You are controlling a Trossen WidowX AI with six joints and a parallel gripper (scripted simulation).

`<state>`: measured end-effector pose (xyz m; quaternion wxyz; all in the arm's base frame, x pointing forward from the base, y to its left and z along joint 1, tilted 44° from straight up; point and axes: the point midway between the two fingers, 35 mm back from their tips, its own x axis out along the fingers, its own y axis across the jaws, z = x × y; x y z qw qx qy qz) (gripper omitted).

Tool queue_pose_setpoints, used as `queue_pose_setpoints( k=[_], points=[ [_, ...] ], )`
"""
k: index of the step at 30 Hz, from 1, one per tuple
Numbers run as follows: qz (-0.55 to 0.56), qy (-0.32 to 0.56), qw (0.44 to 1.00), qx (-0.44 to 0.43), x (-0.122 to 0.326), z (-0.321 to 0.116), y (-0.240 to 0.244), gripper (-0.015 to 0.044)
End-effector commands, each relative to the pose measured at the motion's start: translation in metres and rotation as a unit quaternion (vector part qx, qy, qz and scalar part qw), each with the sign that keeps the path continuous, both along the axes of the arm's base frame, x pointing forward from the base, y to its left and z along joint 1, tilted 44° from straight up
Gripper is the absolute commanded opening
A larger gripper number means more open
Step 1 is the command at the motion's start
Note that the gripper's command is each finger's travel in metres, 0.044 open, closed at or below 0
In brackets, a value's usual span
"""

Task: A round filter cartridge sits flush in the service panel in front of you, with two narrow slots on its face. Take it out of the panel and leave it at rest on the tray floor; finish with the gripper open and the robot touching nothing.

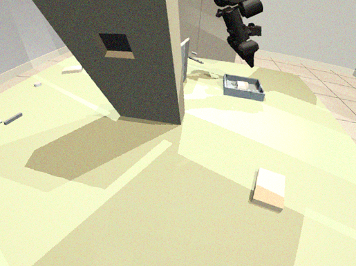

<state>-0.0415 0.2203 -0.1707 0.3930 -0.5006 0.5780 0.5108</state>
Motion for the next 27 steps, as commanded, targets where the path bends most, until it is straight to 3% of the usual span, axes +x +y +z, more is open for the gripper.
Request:
queue_pose_setpoints(
  k=[1,27],
  points=[
    [-0.001,0.0,1.0,-0.004,0.0002,-0.0012,-0.0027,0.044],
    [-0.001,0.0,1.0,-0.004,0.0002,-0.0012,-0.0027,0.044]
  ],
)
